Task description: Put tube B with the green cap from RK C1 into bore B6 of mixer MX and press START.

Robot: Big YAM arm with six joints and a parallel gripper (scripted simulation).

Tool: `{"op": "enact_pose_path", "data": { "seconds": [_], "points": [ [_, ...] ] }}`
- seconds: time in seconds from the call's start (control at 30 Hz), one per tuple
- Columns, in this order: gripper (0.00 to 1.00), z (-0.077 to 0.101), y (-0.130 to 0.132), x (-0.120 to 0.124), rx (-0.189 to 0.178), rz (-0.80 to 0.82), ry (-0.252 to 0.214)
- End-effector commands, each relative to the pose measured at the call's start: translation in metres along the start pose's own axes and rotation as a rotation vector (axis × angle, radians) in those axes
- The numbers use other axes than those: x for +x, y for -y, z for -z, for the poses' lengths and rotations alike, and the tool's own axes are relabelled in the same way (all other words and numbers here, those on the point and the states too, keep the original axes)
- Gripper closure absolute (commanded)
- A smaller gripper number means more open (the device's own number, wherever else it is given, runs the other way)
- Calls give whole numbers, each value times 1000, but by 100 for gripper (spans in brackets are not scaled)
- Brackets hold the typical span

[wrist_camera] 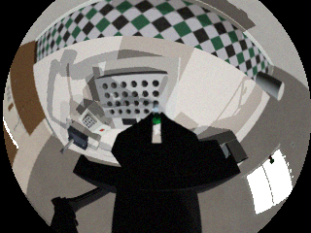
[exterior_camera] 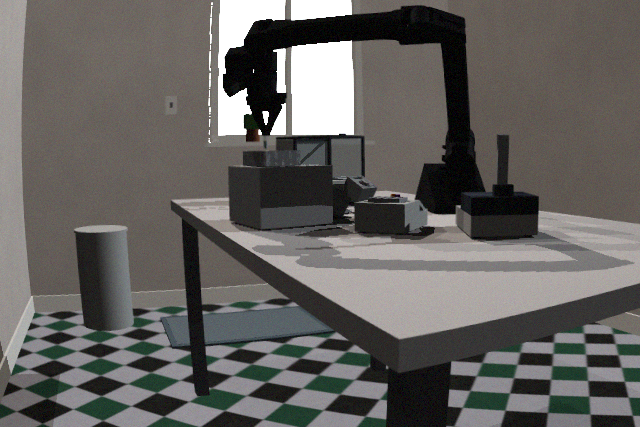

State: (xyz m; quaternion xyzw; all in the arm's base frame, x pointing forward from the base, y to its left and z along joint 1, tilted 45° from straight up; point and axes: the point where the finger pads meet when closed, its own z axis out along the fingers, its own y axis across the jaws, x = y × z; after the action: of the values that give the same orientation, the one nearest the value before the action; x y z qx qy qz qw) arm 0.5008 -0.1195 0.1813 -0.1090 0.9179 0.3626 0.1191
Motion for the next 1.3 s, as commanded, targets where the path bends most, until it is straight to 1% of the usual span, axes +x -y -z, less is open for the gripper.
{"op": "enact_pose_path", "data": {
  "seconds": [0.0,0.5,0.53,0.57,0.63,0.77,0.9,0.97,1.27],
  "points": [
    [91,6,16,3,10,-6,18],
    [91,7,16,2,11,-6,19],
    [91,21,14,-7,23,8,30],
    [91,16,15,-2,17,1,26],
    [91,16,15,-2,17,1,26],
    [91,1,14,2,6,-15,12],
    [91,-5,7,-5,4,-1,5],
    [91,-11,4,-3,-3,-1,-5],
    [91,-8,-1,-7,2,7,2]
  ]
}}
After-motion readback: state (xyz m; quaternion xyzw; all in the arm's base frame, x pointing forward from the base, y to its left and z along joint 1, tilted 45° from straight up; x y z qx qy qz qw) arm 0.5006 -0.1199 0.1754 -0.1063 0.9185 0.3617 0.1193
